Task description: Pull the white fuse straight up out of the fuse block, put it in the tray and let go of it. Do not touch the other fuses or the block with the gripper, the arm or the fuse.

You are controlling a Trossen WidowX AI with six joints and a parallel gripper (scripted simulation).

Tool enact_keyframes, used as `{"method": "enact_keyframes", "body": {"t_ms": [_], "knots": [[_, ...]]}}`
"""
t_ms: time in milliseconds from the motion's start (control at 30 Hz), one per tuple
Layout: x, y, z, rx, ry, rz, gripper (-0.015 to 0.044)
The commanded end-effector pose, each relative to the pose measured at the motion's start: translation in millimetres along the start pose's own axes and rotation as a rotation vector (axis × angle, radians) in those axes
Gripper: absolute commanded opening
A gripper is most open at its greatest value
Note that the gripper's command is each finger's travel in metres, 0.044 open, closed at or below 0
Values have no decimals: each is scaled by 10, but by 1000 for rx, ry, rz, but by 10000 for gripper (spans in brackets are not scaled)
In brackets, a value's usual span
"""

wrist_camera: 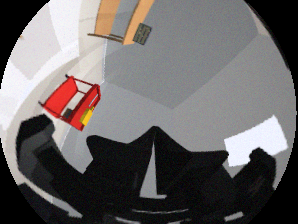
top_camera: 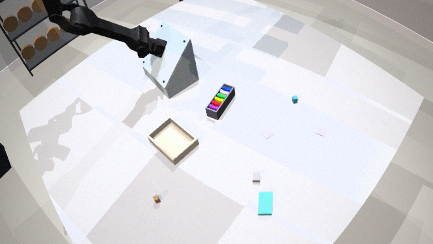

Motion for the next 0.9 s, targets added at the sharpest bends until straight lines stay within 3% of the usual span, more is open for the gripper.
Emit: {"method": "enact_keyframes", "body": {"t_ms": [0,67,467,867], "knots": [[2,-21,-8,-14,2,-4,26],[20,-192,-70,-125,18,-35,61],[17,-1786,-292,-1063,244,-314,61],[-359,-3439,94,-1963,720,-608,61]]}}
Point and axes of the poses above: the point midway between the two fingers, 35 mm back from their tips, its own x axis out along the fingers, its own z axis across the jaws, y = z × x, the point moved 10 cm from there along -x, back along the fingers, and after that the axes turned 5 degrees about -x, right-handed, at the moved point
